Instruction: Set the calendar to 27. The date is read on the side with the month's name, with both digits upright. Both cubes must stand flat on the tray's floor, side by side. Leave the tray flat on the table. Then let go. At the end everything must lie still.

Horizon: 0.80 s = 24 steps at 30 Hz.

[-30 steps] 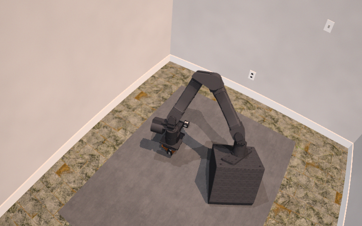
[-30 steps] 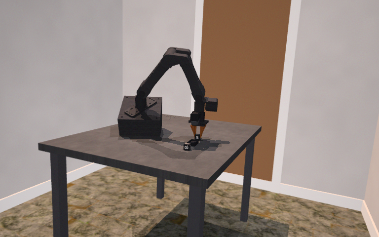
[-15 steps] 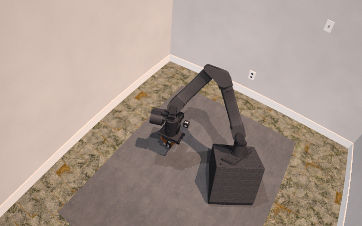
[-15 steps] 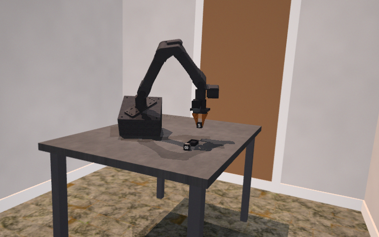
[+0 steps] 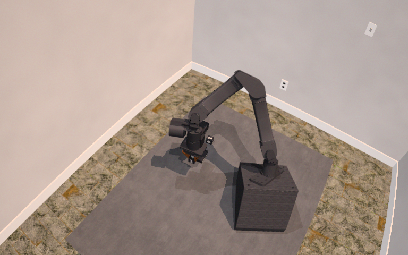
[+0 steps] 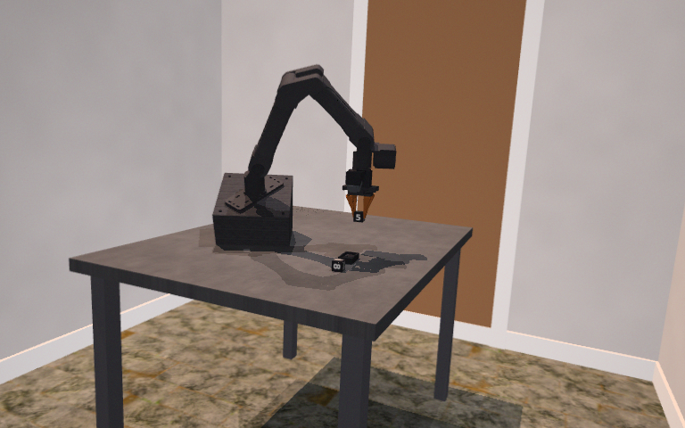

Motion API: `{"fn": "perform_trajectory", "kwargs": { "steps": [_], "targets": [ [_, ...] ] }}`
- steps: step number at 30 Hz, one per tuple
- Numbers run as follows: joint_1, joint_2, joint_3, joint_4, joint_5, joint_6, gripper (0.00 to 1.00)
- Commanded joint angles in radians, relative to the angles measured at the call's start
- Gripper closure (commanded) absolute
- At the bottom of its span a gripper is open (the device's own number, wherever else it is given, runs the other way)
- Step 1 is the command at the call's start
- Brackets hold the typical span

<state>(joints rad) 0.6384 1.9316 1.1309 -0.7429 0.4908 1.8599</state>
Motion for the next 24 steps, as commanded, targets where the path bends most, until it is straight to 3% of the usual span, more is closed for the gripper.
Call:
{"fn": "perform_trajectory", "kwargs": {
  "steps": [1,8,24],
  "targets": [
    [0.004,-0.009,0.006,-0.012,0.005,0.002,0.74],
    [-0.224,-0.187,-0.012,-0.05,-0.014,-0.226,0.74],
    [-0.228,-0.188,-0.013,-0.047,-0.014,-0.23,0.74]
  ]
}}
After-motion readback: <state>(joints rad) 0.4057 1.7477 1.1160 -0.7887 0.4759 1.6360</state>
